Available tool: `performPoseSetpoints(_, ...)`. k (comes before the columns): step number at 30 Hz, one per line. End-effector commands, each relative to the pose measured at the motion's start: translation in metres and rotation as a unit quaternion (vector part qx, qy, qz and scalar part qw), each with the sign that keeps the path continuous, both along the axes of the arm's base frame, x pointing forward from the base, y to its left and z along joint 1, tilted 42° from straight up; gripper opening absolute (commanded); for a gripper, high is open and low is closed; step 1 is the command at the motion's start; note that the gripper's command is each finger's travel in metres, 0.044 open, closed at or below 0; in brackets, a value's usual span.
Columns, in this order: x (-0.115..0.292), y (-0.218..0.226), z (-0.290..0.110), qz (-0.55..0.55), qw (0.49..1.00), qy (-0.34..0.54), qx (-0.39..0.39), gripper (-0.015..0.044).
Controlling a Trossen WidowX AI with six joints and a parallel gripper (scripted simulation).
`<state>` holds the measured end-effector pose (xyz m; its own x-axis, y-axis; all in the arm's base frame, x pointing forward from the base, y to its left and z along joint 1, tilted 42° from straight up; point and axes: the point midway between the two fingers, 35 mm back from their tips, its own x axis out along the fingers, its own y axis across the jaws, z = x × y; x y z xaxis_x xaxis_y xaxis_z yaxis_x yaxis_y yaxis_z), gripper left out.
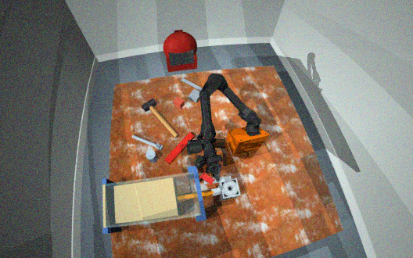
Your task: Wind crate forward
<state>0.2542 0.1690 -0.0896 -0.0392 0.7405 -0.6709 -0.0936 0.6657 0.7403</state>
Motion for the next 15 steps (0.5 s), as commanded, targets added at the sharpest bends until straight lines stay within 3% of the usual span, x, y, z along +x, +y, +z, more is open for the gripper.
performPoseSetpoints(1,-0.010,0.009,-0.015,0.001,1.000,0.006,0.002,0.0000)
performPoseSetpoints(15,-0.016,0.016,-0.039,-0.001,1.000,0.013,0.002,0.0000)
